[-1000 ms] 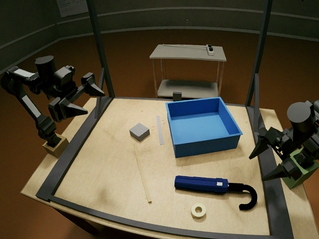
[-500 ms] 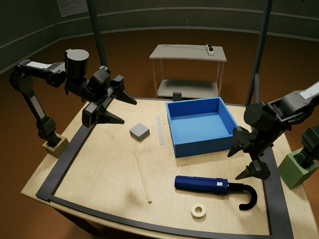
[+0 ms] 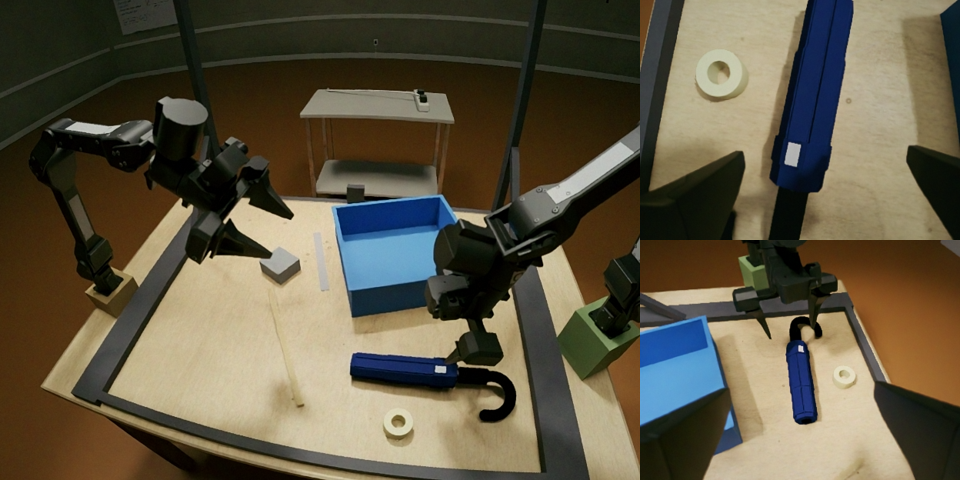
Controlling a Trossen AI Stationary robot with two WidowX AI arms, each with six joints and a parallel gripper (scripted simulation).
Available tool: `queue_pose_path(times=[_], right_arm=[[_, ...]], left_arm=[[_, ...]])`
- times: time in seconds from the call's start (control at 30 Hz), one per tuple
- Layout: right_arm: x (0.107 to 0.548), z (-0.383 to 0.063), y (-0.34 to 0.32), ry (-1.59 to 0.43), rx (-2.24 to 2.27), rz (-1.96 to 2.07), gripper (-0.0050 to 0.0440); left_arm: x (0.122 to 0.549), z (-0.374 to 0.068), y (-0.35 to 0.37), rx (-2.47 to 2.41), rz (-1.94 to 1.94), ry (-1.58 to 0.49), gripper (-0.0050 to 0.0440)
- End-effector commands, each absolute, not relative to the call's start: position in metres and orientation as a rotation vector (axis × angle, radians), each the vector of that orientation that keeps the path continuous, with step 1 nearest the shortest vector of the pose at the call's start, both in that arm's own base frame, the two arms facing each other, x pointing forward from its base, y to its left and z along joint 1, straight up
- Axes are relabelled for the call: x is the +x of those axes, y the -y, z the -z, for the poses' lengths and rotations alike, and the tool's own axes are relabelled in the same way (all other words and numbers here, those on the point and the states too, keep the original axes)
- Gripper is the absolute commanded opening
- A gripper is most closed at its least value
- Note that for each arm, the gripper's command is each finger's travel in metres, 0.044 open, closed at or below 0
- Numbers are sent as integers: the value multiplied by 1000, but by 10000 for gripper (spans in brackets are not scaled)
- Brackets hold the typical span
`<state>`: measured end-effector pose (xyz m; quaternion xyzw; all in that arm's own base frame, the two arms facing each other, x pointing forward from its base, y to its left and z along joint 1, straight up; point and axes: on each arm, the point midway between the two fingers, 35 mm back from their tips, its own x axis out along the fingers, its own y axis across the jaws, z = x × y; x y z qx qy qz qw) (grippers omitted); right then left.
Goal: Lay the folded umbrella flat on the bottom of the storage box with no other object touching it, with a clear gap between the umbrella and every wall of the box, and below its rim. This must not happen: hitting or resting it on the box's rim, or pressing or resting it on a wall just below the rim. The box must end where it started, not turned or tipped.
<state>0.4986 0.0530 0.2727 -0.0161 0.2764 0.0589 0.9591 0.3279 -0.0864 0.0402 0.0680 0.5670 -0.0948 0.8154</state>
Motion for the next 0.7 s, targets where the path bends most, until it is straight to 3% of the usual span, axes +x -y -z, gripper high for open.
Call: queue_pose_path(times=[0.0,0.4,0.47,0.67], right_arm=[[500,-289,-54,-528,-37,-124,400],[497,-290,-53,-525,-34,-122,400],[497,-290,-53,-525,-34,-122,400],[497,-290,-53,-525,-34,-122,400]], left_arm=[[336,-46,91,135,207,-1199,440],[334,-47,89,140,205,-1196,440],[334,-42,89,145,215,-1205,393],[331,-26,83,186,269,-1214,393]])
